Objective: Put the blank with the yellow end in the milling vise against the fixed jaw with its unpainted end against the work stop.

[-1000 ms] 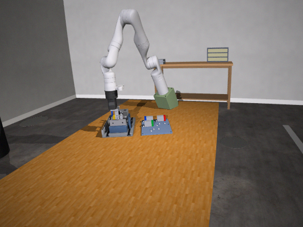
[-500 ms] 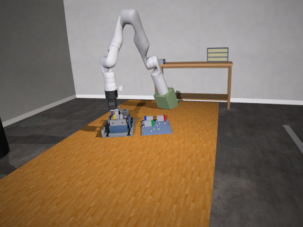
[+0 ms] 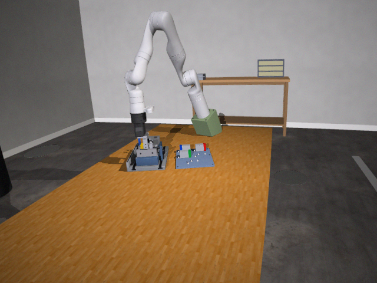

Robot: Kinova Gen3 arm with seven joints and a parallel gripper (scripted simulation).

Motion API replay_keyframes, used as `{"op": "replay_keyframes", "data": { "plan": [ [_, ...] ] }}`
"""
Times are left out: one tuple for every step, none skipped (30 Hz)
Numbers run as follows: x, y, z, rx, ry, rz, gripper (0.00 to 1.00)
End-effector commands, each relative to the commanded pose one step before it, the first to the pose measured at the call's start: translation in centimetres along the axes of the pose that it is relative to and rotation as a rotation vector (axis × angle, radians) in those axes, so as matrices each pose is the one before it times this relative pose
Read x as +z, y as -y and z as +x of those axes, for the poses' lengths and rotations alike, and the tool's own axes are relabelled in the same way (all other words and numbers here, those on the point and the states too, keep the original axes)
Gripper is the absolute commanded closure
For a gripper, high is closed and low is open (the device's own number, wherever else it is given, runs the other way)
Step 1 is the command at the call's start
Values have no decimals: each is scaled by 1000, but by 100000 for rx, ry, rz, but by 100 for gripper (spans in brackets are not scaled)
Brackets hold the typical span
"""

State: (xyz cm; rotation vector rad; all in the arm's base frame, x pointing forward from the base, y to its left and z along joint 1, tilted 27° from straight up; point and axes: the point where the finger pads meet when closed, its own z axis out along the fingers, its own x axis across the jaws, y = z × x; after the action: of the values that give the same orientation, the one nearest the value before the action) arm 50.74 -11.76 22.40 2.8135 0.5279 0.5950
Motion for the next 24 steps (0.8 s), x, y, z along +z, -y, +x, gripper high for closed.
{"op": "replay_keyframes", "data": {
  "plan": [
    [-64, -35, 48, 27, -163, -61, 0],
    [0, 0, 0, 0, 0, 0, 0],
    [0, 0, 0, 0, 0, 0, 0],
    [0, 0, 0, 0, 0, 0, 0],
    [0, 0, 0, 0, 0, 0, 0],
    [-20, 0, 0, 1, 4, -1, 0],
    [-20, 0, 0, 1, 4, -1, 0],
    [-20, 0, 0, 1, 4, -1, 0],
    [-20, 0, 0, 1, 4, -1, 0],
    [-20, 0, 0, 1, 4, -1, 0],
    [-20, 0, 0, 1, 4, -1, 0],
    [-20, 0, 0, 1, 4, -1, 0],
    [-20, 0, 0, 1, 4, -1, 0],
    [-20, 0, 0, 1, 4, -1, 0],
    [-20, 0, 0, 1, 4, -1, 0],
    [-20, 0, 0, 1, 4, -1, 0],
    [-20, 0, 0, 1, 4, -1, 0],
    [-20, 0, 0, 1, 4, -1, 0],
    [-20, 0, 0, 1, 4, -1, 0],
    [-20, 0, 0, 1, 4, -1, 0],
    [0, 0, 0, 0, 0, 0, 0],
    [0, 0, 0, 0, 0, 0, 0],
    [13, -19, -38, 39, 86, -11, 0],
    [-20, 0, 0, -3, -6, 1, 0]
  ]
}}
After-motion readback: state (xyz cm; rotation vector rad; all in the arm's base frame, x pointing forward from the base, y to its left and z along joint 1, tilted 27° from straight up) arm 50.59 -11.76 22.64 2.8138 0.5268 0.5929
